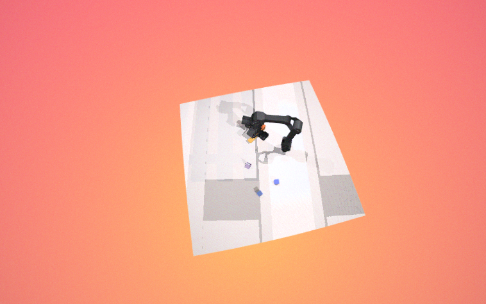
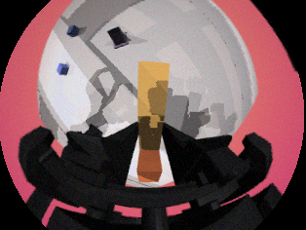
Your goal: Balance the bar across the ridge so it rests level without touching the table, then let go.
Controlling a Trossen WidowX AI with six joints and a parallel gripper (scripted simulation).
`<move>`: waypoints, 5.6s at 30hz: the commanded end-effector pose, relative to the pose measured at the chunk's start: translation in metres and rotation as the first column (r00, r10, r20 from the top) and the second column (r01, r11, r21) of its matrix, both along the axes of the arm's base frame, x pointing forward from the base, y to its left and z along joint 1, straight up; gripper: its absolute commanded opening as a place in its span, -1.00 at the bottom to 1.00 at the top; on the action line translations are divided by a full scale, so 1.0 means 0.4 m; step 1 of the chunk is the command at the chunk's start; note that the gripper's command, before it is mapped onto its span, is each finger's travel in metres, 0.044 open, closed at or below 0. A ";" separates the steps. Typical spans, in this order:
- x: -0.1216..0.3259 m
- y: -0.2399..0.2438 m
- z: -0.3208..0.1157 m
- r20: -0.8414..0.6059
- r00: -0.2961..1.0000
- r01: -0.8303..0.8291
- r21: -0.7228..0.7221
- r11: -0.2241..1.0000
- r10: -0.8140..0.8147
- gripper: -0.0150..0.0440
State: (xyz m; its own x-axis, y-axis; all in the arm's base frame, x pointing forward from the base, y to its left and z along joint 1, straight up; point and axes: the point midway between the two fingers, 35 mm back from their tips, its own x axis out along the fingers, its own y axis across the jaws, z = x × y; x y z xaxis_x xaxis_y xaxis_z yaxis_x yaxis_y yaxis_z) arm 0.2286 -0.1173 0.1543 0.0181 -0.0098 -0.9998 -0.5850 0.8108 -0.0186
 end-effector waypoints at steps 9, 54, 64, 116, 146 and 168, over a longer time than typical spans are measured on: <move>0.074 0.053 0.011 0.004 0.999 -0.038 0.001 0.999 0.038 -0.49; 0.284 0.379 0.014 0.011 0.979 -0.202 0.007 0.979 0.202 -0.49; 0.305 0.472 0.009 0.012 0.972 -0.237 0.009 0.972 0.237 -0.49; 0.313 0.550 -0.104 0.013 0.965 -0.263 0.010 0.965 0.263 -0.49; 0.313 0.550 -0.110 0.013 0.965 -0.263 0.010 0.965 0.263 -0.49; 0.313 0.550 -0.115 0.013 0.965 -0.263 0.010 0.965 0.263 -0.49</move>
State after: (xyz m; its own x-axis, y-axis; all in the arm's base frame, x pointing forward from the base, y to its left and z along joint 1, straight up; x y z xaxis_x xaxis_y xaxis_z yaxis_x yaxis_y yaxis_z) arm 0.3536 0.1023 0.1086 0.0287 0.0069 -0.9996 -0.7794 0.6263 -0.0181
